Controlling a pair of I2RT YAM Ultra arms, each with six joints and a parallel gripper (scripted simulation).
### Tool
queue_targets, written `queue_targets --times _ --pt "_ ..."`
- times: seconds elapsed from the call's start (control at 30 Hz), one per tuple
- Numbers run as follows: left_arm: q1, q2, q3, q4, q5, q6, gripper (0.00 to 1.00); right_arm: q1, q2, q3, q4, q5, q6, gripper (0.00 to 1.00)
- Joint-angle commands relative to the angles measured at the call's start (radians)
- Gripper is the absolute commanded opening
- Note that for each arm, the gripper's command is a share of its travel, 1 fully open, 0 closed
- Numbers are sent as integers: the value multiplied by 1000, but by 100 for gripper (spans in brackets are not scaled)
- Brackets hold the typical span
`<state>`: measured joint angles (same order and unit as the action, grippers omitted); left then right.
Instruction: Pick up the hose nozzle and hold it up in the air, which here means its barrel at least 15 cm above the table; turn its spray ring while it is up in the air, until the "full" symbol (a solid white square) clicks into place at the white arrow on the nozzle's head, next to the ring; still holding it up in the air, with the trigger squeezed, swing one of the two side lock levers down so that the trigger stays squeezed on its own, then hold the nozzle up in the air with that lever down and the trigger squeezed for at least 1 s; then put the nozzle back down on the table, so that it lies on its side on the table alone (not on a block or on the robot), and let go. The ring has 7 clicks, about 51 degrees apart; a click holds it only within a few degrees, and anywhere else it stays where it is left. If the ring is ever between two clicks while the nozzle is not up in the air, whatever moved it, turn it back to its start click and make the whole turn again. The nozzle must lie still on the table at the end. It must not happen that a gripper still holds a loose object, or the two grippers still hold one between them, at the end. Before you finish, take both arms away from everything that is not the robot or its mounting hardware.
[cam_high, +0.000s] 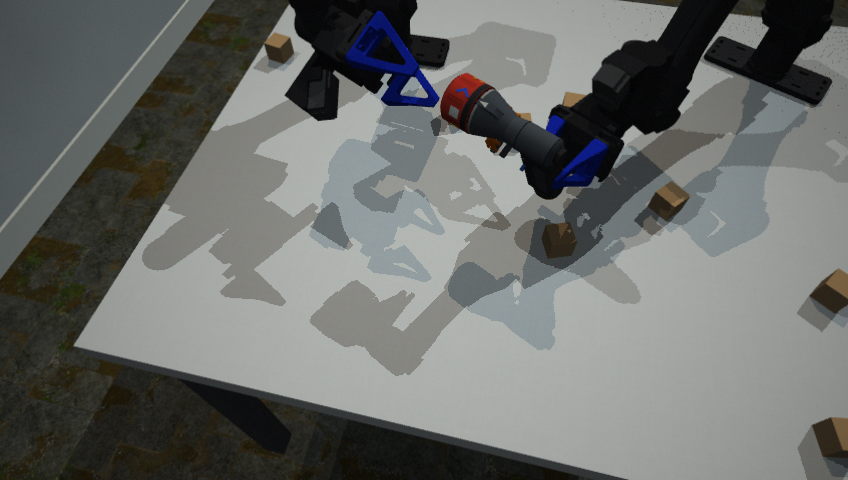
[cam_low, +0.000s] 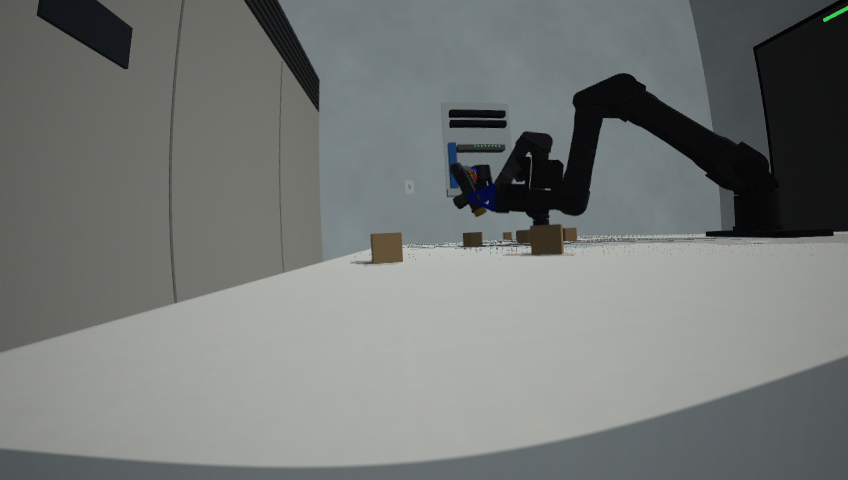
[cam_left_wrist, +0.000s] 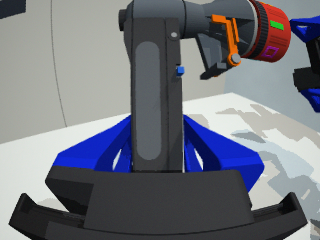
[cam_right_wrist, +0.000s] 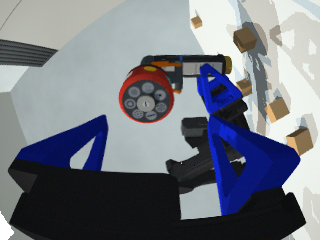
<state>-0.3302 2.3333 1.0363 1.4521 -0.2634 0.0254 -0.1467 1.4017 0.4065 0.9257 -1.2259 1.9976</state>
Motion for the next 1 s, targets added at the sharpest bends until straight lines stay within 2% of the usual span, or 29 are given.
queue_targets --times 0.0,0.03,0.2,0.27,0.97 --pt "14 -34 38 93 5 -7 36 9 11 39 76 5 23 87" --pt "14 -34 38 93 5 -7 36 15 -35 38 86 6 22 87" --pt "14 -34 38 93 5 -7 36 4 -37 41 86 7 6 87" --pt "14 -34 38 93 5 -7 36 3 5 43 85 5 1 87" --pt "14 -34 38 93 5 -7 36 124 48 74 92 116 -3 87"
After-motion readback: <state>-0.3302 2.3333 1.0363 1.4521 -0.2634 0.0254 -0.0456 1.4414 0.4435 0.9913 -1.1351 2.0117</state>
